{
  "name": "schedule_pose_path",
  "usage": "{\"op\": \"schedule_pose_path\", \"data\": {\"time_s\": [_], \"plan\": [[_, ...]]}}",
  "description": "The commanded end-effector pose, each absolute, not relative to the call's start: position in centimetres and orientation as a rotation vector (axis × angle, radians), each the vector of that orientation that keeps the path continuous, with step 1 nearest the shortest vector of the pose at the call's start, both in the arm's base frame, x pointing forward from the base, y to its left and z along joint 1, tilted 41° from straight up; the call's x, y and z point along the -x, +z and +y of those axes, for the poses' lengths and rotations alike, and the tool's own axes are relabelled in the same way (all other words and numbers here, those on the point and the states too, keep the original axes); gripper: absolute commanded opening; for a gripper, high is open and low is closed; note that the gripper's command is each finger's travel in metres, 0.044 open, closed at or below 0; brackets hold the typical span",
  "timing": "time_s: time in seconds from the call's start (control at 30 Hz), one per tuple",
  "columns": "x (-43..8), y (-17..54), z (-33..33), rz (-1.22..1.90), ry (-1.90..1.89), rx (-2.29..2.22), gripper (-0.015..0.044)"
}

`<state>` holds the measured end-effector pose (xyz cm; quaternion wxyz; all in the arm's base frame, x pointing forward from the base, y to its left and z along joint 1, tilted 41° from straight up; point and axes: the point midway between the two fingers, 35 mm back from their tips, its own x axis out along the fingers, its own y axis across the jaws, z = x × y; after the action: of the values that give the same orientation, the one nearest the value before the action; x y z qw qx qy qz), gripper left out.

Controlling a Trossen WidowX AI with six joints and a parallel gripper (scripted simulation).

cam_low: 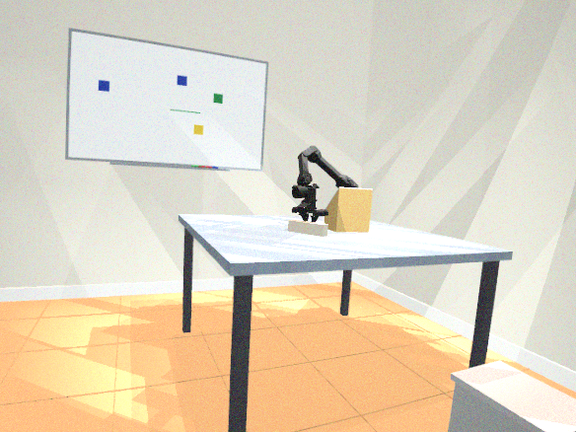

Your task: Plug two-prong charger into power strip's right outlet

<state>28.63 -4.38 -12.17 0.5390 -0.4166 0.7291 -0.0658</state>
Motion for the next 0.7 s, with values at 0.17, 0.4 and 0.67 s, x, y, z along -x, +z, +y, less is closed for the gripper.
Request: {"op": "schedule_pose_path", "data": {"time_s": [0.17,0.4,0.67], "plan": [[-28.52,-12.34,-4.33,1.739,-0.154,0.987,0.0000],[-28.61,-12.38,-4.28,1.739,-0.154,0.987,0.0000],[-28.79,-12.47,-4.17,1.739,-0.154,0.987,0.0000]]}}
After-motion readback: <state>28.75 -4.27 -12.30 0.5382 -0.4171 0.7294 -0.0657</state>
